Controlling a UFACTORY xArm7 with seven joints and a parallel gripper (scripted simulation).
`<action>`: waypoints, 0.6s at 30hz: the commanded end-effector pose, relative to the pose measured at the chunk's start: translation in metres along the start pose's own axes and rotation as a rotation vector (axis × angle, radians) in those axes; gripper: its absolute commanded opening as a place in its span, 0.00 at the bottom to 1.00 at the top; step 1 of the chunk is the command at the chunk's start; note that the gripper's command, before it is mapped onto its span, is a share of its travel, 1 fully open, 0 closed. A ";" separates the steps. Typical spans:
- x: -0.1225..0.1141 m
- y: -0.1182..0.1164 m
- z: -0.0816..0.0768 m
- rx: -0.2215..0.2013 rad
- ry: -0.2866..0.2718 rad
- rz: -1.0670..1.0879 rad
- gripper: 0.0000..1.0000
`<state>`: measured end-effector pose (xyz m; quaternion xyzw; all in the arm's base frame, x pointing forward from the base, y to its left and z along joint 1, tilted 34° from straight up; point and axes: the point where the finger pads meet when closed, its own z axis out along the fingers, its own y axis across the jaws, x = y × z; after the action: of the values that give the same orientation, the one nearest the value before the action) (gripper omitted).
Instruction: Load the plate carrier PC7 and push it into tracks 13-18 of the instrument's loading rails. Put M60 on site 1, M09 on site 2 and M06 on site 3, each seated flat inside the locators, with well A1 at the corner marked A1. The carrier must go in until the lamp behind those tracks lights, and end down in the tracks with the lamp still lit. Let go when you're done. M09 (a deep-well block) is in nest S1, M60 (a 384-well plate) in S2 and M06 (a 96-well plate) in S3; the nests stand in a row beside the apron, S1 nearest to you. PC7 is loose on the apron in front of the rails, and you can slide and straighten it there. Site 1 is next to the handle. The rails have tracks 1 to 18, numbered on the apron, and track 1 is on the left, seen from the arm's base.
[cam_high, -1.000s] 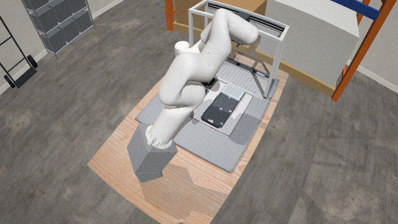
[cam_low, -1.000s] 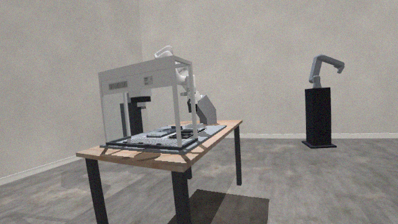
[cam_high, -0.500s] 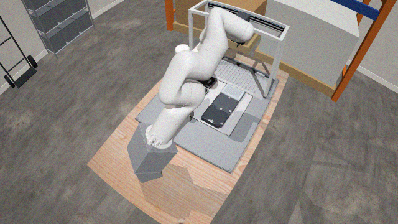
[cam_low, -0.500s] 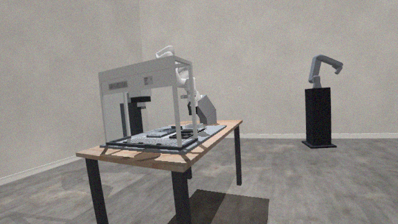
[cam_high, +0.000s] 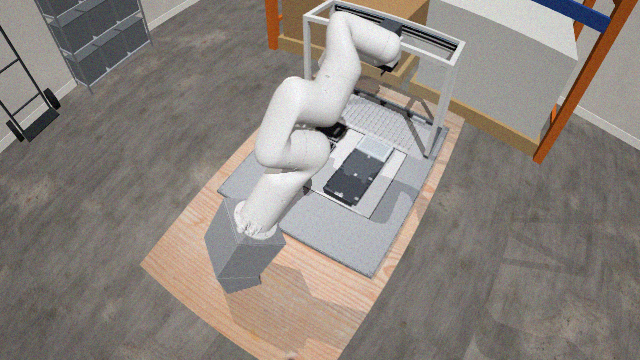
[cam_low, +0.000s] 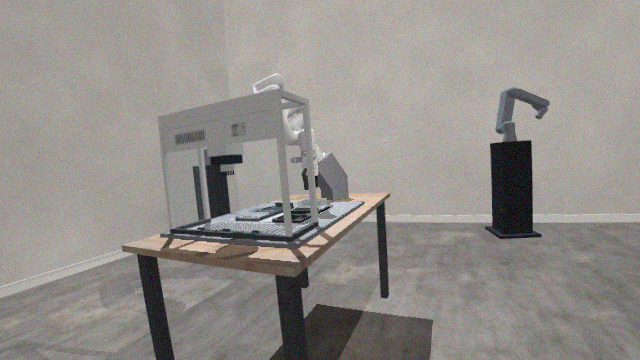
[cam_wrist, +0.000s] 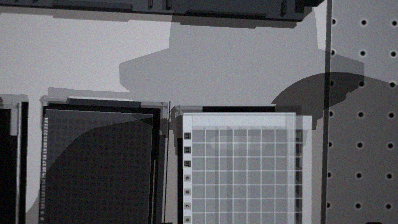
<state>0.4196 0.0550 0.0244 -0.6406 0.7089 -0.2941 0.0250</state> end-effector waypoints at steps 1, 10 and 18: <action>-0.001 -0.001 0.007 0.003 -0.003 0.000 1.00; -0.001 -0.001 0.022 0.003 -0.003 0.000 1.00; -0.001 -0.001 0.026 0.003 -0.003 0.000 1.00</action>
<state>0.4300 0.0454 0.0036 -0.6406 0.7089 -0.2941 0.0249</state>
